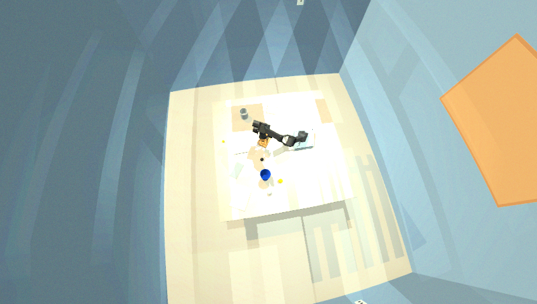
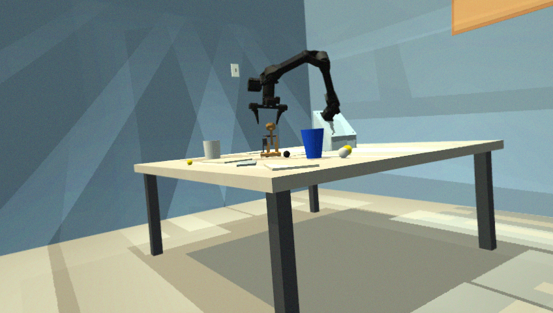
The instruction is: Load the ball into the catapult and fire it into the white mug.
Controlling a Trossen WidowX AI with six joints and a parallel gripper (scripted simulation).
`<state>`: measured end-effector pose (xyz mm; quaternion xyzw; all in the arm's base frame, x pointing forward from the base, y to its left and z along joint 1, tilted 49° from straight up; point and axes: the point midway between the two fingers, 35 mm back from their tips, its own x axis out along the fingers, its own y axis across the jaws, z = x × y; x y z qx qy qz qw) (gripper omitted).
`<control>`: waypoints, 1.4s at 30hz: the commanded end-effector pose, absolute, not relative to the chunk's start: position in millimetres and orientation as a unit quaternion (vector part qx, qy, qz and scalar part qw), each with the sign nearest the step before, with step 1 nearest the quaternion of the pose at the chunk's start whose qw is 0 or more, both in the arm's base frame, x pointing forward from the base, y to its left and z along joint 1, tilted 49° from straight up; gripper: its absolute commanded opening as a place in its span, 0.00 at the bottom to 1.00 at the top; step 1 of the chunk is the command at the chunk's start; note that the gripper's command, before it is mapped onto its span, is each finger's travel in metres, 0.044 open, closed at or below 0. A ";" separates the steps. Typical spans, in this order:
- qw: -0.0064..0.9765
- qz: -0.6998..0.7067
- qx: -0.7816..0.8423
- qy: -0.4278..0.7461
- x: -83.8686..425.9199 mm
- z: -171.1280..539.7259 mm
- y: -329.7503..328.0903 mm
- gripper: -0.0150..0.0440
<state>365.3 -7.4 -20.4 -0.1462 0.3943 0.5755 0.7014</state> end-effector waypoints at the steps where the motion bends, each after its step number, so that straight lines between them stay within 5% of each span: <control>1: 0.688 0.585 -0.085 0.422 349.3 -33.0 0.1 1.00; 8: 0.683 0.587 -0.066 0.430 344.4 -36.8 2.4 1.00; 25: 0.683 0.587 -0.066 0.430 344.4 -36.8 2.4 0.25; 42: 0.683 0.586 -0.066 0.431 347.8 -39.6 11.4 0.25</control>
